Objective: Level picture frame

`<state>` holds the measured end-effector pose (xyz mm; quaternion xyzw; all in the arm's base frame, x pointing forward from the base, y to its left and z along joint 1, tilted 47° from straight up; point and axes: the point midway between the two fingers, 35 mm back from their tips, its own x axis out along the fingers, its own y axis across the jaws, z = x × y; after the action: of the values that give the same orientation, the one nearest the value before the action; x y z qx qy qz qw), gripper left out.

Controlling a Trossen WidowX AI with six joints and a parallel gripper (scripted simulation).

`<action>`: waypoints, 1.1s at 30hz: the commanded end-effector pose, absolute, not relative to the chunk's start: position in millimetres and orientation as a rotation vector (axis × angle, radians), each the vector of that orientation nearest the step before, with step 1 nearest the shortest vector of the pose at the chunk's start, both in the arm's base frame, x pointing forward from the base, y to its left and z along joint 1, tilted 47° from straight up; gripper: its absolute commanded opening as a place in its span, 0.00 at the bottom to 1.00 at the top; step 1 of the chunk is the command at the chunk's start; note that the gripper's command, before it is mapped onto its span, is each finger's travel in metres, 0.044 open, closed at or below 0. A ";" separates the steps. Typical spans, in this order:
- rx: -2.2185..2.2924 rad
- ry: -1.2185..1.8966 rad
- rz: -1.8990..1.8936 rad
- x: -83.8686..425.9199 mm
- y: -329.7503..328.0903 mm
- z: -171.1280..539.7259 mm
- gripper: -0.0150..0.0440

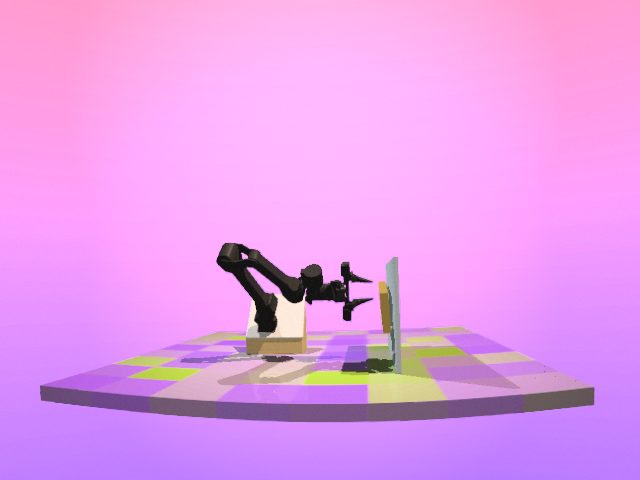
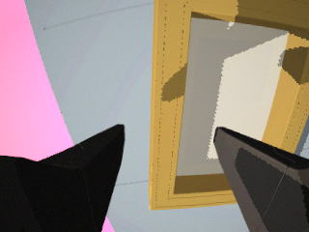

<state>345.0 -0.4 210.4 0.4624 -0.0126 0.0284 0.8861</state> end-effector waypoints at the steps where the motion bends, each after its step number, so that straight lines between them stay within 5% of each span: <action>1: 0.956 -0.036 0.058 351.2 -1.0 213.4 0.69; 33: 0.956 -0.037 0.059 378.0 0.0 214.2 0.69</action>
<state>377.8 0.7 213.1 0.4623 -0.0147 0.0295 0.8861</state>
